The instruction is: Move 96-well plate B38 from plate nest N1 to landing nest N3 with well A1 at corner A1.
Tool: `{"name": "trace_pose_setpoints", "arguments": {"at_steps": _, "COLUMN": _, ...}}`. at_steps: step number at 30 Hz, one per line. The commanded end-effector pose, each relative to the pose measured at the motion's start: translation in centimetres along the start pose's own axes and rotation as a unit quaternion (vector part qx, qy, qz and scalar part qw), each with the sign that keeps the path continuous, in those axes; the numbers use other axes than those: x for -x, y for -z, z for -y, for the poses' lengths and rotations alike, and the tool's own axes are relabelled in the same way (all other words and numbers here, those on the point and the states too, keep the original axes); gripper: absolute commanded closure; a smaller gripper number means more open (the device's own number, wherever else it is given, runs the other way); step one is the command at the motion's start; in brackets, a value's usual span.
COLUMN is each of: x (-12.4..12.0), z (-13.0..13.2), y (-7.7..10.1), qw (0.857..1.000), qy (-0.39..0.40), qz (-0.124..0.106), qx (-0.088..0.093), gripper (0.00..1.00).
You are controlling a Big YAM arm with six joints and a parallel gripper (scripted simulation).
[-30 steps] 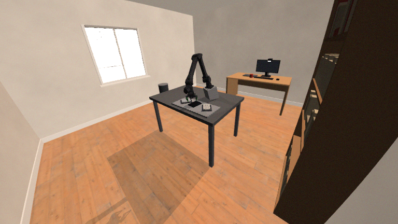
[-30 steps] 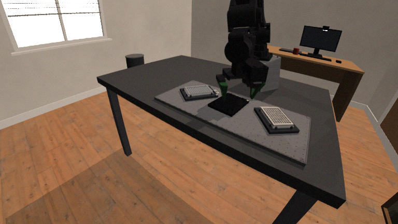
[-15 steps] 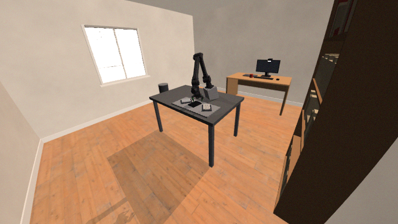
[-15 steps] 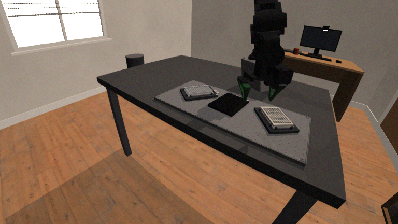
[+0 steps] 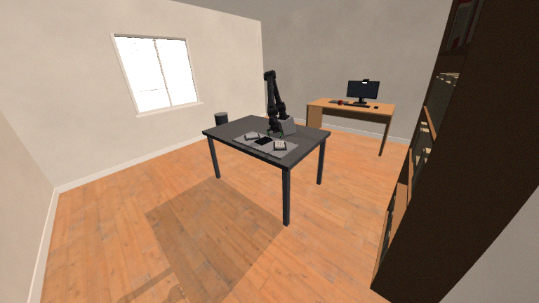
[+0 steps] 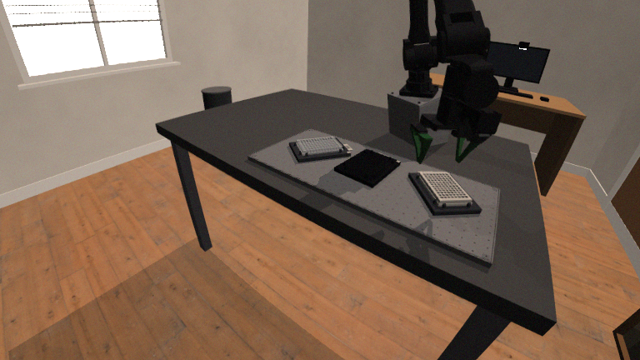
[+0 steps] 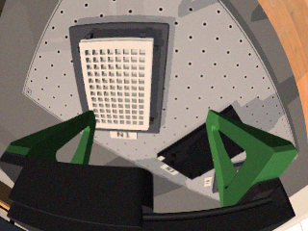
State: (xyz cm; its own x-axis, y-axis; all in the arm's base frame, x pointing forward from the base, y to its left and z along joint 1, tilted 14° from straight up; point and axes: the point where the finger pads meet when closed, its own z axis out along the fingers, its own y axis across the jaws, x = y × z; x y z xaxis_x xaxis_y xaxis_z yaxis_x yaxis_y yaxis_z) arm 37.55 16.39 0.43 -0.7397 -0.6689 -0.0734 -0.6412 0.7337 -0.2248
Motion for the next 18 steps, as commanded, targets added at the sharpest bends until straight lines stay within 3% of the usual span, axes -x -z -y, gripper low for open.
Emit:
{"name": "trace_pose_setpoints", "arguments": {"at_steps": 1, "x": 0.7, "z": -0.8, "y": 1.1, "qw": 1.0, "qy": -0.02, "qz": 0.024, "qx": -0.005, "gripper": 0.0}}
{"name": "trace_pose_setpoints", "arguments": {"at_steps": 3, "x": 0.6, "z": -1.3, "y": 1.0, "qw": 0.999, "qy": -0.026, "qz": 0.031, "qx": -0.009, "gripper": 0.0}}
{"name": "trace_pose_setpoints", "arguments": {"at_steps": 10, "x": -0.6, "z": -4.7, "y": 0.3, "qw": 0.999, "qy": -0.025, "qz": 0.024, "qx": -0.006, "gripper": 0.0}}
{"name": "trace_pose_setpoints", "arguments": {"at_steps": 18, "x": 0.0, "z": -4.1, "y": 0.5, "qw": 0.999, "qy": -0.026, "qz": 0.025, "qx": -0.006, "gripper": 0.0}}
